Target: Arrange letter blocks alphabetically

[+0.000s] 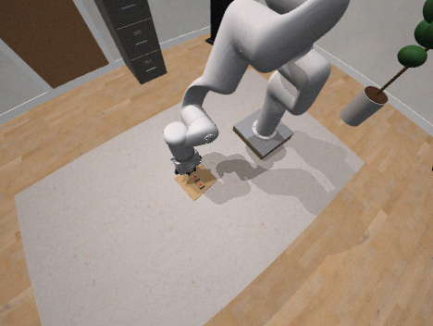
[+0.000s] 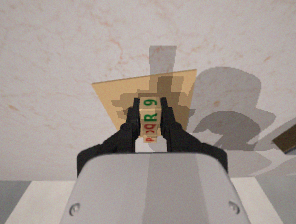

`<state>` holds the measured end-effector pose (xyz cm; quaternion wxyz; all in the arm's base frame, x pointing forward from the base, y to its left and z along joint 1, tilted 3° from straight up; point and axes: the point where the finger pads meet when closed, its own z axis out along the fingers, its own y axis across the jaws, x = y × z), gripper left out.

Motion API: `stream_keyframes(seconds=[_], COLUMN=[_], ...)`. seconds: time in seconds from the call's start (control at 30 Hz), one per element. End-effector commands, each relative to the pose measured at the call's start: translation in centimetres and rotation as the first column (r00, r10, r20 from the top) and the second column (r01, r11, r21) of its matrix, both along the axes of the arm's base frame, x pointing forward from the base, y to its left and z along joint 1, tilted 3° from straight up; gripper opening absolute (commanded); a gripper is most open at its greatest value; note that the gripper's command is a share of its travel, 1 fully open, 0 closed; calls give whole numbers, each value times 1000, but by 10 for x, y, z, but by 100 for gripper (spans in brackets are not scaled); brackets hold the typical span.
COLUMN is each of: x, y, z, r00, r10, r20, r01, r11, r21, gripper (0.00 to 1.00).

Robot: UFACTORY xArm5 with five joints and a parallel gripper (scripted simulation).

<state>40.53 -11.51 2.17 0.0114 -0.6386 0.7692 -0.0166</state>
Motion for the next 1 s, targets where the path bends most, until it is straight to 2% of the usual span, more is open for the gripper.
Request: stream_keyframes(seconds=[0.0,0.17,0.97], x=[4,4,4], y=[-1,-1,-1], z=[-9,-14,-14], r00=[1000,1000,1000], r10=[0,0,0], r20=[6,6,6], r01=[0,0,0], r11=[1000,1000,1000], r21=[-2,-2,-2], gripper=[21,21,21])
